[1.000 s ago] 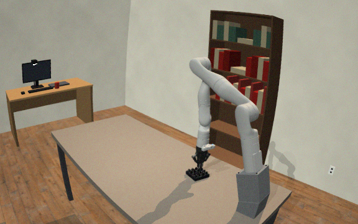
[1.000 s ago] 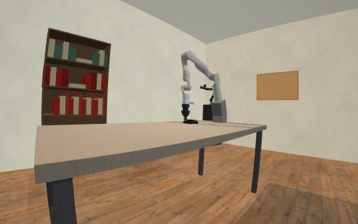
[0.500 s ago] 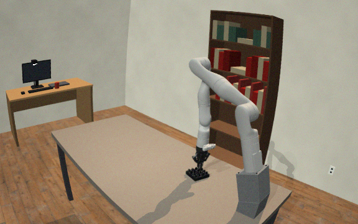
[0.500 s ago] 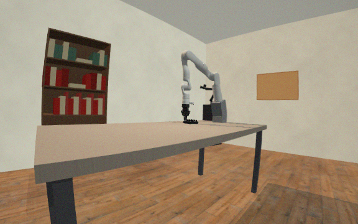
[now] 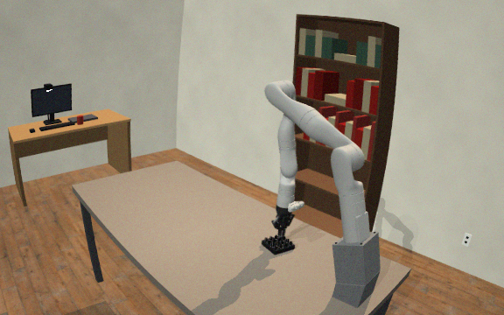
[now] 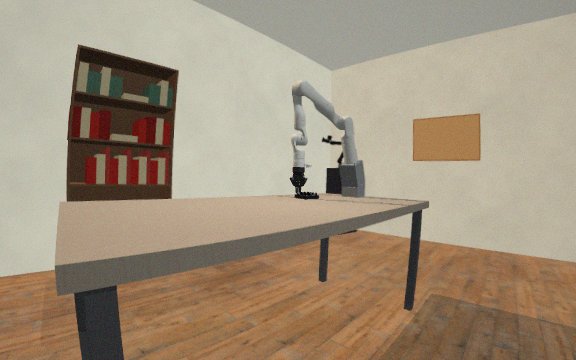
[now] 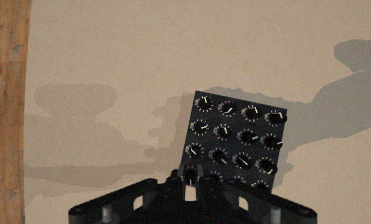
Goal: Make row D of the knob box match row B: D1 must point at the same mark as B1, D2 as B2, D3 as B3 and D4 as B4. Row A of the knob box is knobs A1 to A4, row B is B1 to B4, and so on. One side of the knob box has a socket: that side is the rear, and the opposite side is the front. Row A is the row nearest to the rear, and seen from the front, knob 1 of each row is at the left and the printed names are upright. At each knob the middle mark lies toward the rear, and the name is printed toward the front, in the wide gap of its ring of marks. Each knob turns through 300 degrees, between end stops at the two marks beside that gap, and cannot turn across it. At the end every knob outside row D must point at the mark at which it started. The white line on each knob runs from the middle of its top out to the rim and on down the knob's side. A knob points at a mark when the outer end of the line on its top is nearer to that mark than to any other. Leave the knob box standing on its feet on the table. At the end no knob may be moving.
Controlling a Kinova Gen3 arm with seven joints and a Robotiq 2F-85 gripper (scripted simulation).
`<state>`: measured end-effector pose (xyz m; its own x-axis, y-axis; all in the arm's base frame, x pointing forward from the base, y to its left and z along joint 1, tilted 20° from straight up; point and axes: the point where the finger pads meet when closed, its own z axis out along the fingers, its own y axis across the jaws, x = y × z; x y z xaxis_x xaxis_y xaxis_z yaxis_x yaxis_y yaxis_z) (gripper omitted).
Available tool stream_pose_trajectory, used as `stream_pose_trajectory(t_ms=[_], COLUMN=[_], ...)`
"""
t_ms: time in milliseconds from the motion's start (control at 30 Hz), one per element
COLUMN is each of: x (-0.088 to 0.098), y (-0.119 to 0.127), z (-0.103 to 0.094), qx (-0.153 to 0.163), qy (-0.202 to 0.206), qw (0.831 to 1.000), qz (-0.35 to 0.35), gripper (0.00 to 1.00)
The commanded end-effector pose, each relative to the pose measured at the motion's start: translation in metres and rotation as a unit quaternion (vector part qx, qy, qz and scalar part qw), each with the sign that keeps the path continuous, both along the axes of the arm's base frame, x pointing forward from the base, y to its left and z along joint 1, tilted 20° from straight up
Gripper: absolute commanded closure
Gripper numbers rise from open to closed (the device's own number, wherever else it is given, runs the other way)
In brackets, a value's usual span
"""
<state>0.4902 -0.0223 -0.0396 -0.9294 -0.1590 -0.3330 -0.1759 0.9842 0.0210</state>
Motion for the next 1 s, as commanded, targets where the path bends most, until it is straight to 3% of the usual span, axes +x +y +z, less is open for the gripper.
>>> stream_pose_trajectory(t_ms=[0,433,967], x=[0.0007,0.0001,0.0], y=[0.0004,0.0003,0.0003], z=[-0.0006,-0.0007,-0.0007], qx=[-0.01,-0.044,-0.091], qy=[-0.004,-0.011,-0.022], qw=[1.0,0.991,0.96], qz=[0.028,0.127,0.263], gripper=[0.92,0.92,0.92])
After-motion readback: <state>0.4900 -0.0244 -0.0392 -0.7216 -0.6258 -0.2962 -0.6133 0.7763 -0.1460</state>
